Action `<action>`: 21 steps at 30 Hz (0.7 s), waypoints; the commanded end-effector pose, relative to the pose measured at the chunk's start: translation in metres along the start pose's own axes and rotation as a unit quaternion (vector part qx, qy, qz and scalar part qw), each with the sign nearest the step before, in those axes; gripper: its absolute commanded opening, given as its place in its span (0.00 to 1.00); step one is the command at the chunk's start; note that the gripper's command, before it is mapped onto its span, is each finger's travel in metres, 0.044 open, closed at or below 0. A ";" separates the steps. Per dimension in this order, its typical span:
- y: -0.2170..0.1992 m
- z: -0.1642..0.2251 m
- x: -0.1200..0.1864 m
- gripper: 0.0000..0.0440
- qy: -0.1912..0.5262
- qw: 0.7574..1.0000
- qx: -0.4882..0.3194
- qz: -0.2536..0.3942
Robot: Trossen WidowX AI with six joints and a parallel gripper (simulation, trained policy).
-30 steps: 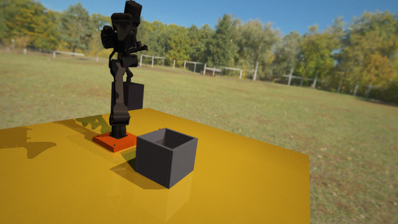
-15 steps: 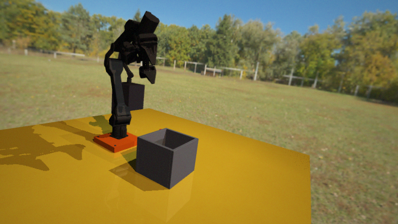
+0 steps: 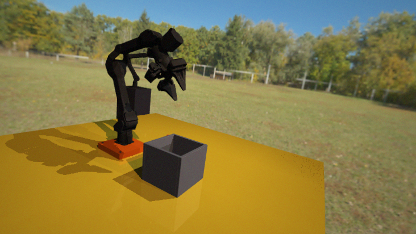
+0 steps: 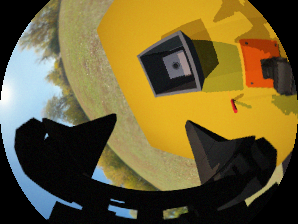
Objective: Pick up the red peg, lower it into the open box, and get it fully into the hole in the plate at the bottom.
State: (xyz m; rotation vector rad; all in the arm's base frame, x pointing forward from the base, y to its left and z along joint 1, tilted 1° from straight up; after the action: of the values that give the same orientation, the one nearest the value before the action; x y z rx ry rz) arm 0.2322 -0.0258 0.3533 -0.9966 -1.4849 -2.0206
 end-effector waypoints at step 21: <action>-0.096 0.070 -0.052 1.00 0.109 0.951 0.172 0.231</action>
State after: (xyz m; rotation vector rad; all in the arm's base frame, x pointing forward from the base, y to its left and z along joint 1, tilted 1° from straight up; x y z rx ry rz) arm 0.2209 0.0623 0.2741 -0.8488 -1.2958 -1.4891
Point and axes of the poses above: the point midway between the two fingers, 35 mm back from their tips, its own x axis back along the fingers, its own y axis across the jaws, z = x × y, the point moved 6 cm from there along x, back along the fingers, and after that the axes turned 13 degrees about x, right-handed, at the moved point
